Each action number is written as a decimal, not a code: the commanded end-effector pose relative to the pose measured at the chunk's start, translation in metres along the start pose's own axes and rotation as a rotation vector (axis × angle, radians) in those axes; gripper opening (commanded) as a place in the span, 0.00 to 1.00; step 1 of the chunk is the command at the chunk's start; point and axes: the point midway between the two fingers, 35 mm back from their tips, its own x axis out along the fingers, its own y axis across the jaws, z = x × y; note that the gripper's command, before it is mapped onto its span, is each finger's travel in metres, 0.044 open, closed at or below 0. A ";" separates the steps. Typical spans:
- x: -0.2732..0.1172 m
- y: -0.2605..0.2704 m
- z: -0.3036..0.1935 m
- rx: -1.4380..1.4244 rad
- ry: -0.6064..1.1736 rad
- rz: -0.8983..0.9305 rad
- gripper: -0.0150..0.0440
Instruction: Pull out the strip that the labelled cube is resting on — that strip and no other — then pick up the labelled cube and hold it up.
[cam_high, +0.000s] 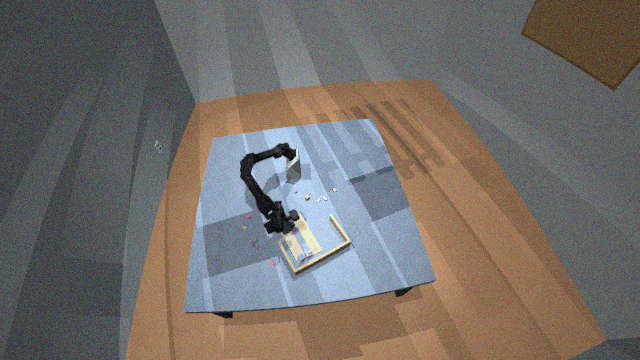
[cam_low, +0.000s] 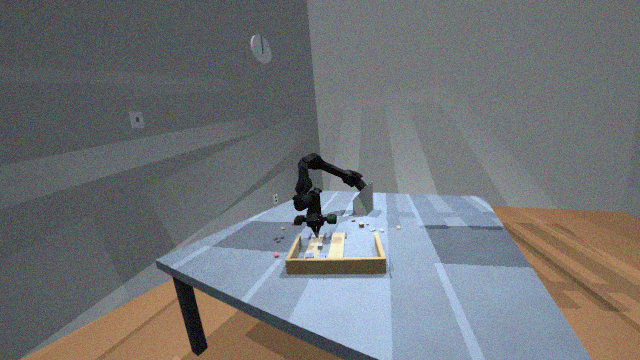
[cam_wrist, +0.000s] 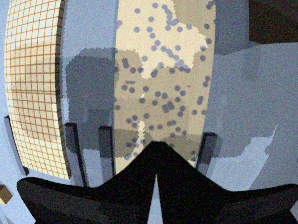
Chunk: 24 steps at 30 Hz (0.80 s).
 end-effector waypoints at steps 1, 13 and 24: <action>0.003 -0.001 0.000 0.003 0.001 0.002 0.25; 0.004 -0.002 0.002 0.004 0.001 0.002 0.25; 0.005 -0.002 -0.009 0.003 0.002 0.002 0.25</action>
